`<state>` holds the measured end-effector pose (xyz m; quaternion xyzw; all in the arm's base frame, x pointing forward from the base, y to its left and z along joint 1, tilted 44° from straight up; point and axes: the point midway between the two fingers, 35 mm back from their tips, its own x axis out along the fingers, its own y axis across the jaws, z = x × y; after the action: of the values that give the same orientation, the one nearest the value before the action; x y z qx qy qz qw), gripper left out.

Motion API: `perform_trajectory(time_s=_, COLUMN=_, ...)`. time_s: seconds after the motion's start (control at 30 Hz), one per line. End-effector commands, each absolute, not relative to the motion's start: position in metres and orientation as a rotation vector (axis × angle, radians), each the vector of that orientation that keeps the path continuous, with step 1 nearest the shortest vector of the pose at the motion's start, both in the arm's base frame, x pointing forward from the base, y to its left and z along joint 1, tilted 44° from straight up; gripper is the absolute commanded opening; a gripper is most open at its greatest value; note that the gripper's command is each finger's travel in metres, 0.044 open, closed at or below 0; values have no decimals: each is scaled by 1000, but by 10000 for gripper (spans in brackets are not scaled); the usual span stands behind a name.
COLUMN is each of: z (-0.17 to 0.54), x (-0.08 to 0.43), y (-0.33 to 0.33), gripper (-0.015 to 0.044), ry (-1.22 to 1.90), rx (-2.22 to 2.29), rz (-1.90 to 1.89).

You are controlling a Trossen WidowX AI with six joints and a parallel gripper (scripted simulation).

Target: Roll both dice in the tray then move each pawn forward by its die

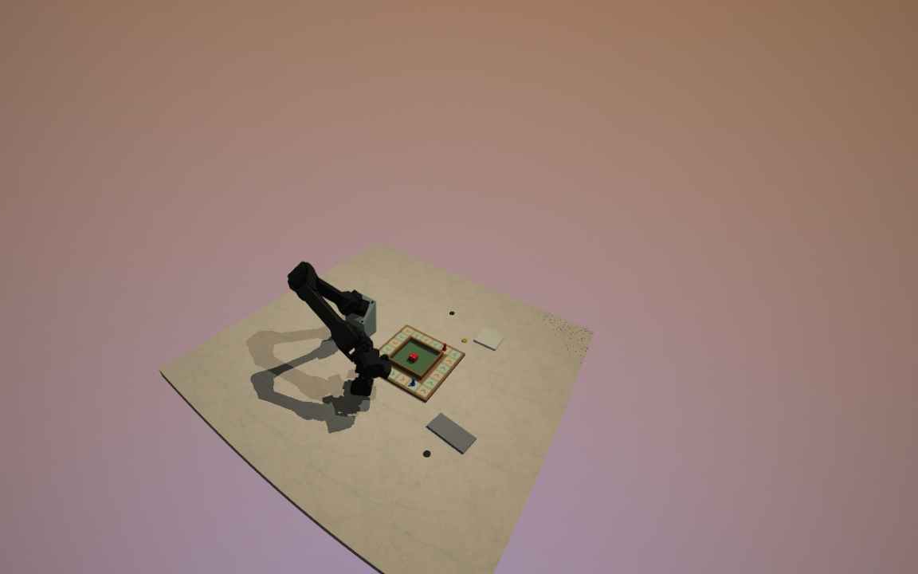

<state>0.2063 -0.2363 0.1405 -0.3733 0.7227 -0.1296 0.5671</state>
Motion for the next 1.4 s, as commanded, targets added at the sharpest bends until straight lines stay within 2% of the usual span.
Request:
perform_trajectory(time_s=0.0, z=161, x=211, y=-222, gripper=0, ry=1688, rx=-866, rz=-325)
perform_trajectory(time_s=0.47, z=202, x=210, y=-184, gripper=0, ry=1697, rx=-846, rz=-346)
perform_trajectory(time_s=0.93, z=138, x=267, y=-144, gripper=0, ry=1744, rx=-1004, rz=-60)
perform_trajectory(time_s=1.37, z=75, x=301, y=-96, gripper=0, ry=1799, rx=-1237, rz=233)
